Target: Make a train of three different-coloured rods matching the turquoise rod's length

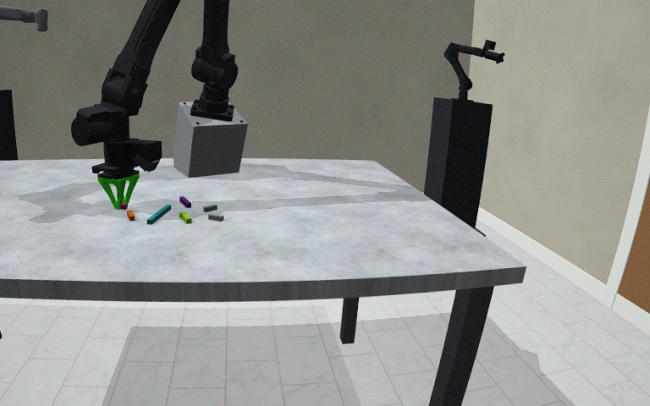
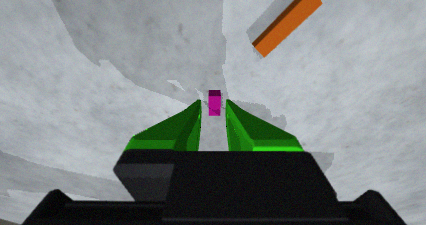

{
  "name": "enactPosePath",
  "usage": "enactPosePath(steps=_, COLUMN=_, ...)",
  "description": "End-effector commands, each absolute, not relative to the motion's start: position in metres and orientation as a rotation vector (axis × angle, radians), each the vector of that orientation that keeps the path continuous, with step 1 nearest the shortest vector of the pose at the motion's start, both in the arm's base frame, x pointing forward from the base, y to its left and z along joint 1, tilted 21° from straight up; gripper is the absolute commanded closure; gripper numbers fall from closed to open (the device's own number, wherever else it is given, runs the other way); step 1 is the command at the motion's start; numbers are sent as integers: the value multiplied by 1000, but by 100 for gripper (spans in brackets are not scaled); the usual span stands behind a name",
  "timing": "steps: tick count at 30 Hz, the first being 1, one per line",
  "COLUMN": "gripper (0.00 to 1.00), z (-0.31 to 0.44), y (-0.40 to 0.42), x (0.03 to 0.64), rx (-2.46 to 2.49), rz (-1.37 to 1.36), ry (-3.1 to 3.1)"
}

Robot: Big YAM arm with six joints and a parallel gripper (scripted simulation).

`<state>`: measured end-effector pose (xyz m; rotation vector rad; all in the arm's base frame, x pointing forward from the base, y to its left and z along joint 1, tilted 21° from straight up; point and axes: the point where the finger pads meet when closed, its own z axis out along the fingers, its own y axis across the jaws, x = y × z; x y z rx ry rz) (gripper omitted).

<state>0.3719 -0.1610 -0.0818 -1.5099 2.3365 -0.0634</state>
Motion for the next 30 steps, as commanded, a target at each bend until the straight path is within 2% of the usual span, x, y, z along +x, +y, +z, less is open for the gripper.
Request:
enactPosePath(steps=1, gripper=77, z=-75, y=-165, x=385, rx=-1503, rz=-97, ry=2324)
enactPosePath(steps=5, gripper=77, z=-75, y=-165, x=385, rx=-1503, rz=-97, ry=2324)
enactPosePath(steps=6, gripper=96, z=-75, y=-165, x=385, rx=-1503, rz=-97, ry=2324)
enactPosePath(steps=30, gripper=96, z=-75, y=-165, x=385, rx=-1503, rz=-97, ry=2324)
